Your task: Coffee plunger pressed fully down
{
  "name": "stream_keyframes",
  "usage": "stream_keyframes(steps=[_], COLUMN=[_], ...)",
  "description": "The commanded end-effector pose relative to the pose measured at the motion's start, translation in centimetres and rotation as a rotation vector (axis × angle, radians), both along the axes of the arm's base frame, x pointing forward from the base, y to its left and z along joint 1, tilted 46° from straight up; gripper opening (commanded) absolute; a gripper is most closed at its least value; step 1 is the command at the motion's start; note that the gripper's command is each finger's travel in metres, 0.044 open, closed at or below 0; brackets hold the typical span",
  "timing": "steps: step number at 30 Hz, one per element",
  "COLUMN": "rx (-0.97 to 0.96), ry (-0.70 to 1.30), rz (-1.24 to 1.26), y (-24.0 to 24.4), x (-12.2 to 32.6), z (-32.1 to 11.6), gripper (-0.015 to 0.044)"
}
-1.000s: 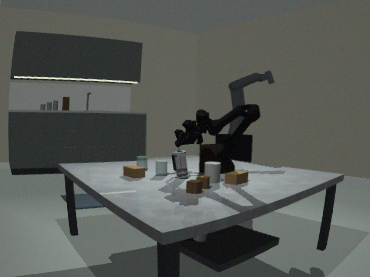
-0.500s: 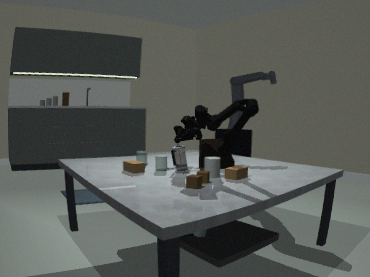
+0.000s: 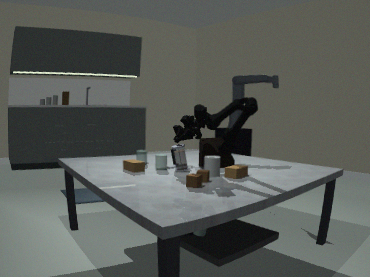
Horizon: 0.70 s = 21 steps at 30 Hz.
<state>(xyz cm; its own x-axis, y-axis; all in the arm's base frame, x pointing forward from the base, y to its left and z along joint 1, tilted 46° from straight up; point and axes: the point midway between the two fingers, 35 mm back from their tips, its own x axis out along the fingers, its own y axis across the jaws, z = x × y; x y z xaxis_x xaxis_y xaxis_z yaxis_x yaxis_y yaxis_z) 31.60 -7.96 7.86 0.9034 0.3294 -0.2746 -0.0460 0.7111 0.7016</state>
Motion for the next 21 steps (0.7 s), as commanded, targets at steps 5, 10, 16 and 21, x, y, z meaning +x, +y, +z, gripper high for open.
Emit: stream_keyframes(steps=[5,10,16,21], rx=[0.014,0.014,0.004,0.004], ry=[0.013,0.013,0.003,0.003], rz=[0.013,0.013,0.004,0.004], y=[0.34,0.28,0.0,0.0], x=[0.05,0.09,0.12,0.12], z=[-0.37,-0.35,-0.11,-0.11], gripper=[0.0113,0.0113,0.0113,0.0113])
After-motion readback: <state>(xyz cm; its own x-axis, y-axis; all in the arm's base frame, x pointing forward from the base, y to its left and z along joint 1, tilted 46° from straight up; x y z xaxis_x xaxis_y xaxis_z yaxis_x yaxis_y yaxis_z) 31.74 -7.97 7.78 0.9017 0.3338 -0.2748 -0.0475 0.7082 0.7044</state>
